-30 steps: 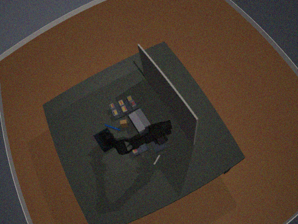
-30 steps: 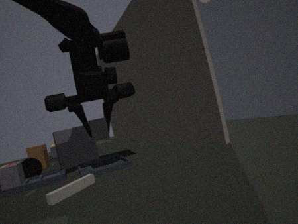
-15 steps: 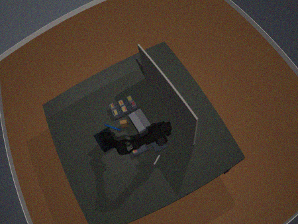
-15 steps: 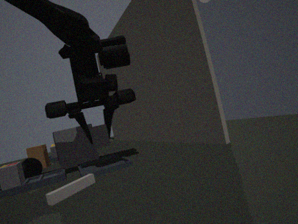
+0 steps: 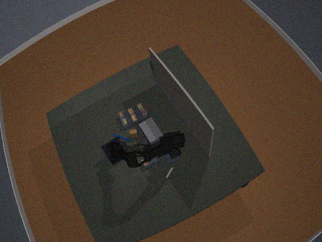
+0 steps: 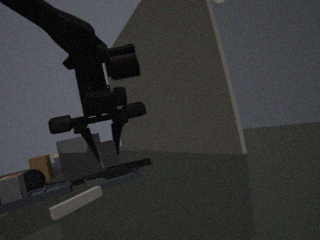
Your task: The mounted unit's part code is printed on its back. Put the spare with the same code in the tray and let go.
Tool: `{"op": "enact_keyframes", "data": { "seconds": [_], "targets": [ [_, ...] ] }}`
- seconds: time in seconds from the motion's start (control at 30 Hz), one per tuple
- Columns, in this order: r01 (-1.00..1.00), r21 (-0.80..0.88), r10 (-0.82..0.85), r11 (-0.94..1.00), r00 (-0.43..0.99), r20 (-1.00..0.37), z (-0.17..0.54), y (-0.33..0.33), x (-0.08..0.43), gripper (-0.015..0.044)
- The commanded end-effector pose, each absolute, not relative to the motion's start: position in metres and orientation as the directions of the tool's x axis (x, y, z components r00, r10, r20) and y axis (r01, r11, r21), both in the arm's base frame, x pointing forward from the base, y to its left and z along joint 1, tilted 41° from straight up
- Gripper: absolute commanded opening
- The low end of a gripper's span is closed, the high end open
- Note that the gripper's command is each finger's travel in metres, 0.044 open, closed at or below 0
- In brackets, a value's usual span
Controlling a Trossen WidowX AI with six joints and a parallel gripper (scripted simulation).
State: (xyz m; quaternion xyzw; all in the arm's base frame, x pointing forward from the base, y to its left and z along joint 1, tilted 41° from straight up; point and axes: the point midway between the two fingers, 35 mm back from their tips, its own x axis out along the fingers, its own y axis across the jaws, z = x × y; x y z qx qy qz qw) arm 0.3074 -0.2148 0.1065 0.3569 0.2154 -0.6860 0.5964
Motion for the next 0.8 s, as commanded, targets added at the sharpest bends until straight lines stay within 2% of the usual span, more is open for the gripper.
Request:
{"op": "enact_keyframes", "data": {
  "seconds": [0.0, 0.6, 0.77],
  "targets": [
    [0.973, 0.123, -0.660, -0.194, -0.036, -0.750, 0.1008, -0.2167, 0.3049, 0.0000],
    [0.973, 0.123, -0.663, -0.193, -0.037, -0.748, 0.0910, -0.2255, 0.3010, 0.0000],
    [0.972, 0.129, -0.667, -0.196, -0.036, -0.744, 0.0943, -0.2257, 0.3024, 0.0131]
  ]
}}
